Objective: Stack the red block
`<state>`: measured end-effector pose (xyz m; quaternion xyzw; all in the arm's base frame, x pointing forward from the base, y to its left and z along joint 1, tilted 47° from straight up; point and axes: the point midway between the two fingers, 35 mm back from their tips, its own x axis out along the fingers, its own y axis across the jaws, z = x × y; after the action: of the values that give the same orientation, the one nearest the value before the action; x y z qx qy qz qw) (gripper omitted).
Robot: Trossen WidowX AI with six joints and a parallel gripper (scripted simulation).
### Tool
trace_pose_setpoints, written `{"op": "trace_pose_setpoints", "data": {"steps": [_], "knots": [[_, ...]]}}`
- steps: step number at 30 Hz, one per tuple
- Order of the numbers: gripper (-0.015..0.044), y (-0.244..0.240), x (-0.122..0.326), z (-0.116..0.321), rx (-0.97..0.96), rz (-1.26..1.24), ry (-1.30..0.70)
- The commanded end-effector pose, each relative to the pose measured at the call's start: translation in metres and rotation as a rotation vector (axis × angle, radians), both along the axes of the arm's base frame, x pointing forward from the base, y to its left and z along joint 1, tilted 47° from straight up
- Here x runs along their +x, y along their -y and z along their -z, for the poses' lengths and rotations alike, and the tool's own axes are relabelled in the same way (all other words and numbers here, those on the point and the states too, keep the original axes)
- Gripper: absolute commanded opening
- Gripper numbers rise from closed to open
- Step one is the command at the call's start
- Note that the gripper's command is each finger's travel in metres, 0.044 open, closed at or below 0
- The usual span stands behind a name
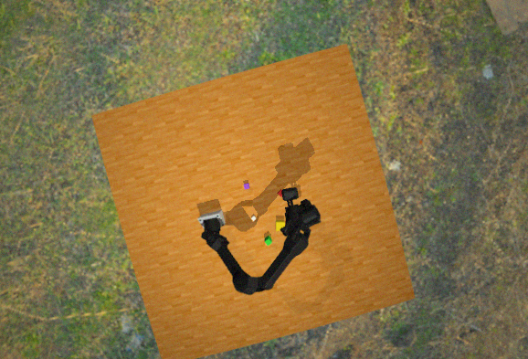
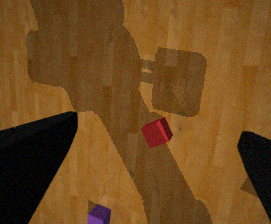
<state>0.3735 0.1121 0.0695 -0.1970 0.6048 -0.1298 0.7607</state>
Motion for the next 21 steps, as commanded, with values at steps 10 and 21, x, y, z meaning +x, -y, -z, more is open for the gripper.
{"op": "trace_pose_setpoints", "data": {"steps": [10, 21], "knots": [[0.0440, 0.013, -0.030, 0.058, -0.409, -0.346, -0.460], [0.0440, 0.026, -0.030, 0.073, -0.412, -0.347, -0.462]]}}
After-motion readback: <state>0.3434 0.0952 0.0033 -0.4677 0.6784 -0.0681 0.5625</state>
